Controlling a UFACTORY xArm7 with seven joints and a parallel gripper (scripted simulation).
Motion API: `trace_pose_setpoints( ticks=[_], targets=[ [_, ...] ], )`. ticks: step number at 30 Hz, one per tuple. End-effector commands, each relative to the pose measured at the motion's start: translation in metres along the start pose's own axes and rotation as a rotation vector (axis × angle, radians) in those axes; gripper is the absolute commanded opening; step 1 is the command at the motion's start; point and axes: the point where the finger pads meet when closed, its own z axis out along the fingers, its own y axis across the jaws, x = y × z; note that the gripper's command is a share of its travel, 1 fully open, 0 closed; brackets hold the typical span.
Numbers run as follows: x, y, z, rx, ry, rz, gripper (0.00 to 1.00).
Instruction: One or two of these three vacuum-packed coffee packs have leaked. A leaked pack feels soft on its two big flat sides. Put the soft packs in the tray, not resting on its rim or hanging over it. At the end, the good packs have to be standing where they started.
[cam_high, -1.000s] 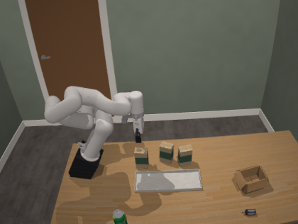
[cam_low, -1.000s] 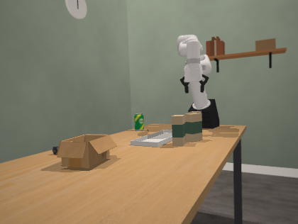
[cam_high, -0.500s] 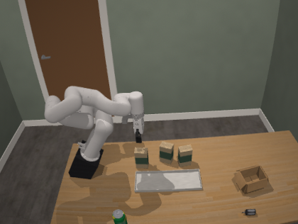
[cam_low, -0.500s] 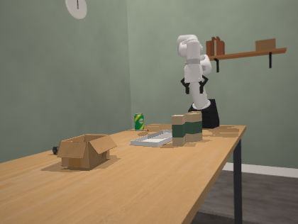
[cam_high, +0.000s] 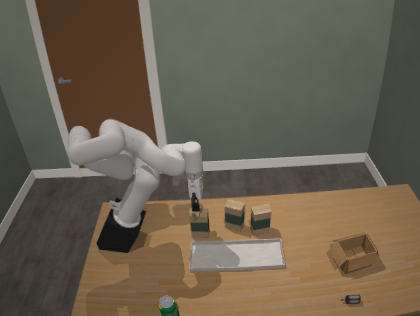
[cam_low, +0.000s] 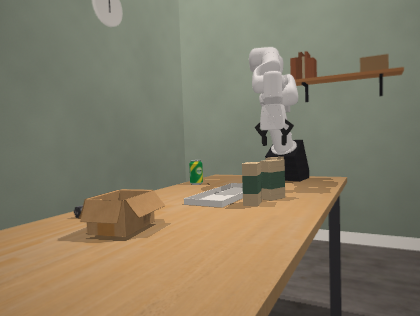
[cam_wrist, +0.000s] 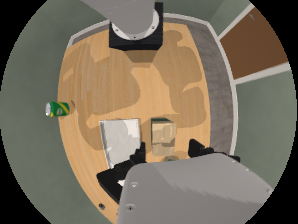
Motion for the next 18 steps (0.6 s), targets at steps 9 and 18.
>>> trace_pose_setpoints(
  ticks=[9, 18],
  targets=[
    [-0.003, 0.001, 0.026, -0.001, -0.002, 0.000, 0.87],
    [-0.003, 0.001, 0.039, -0.001, -0.002, 0.000, 0.87]
  ],
)
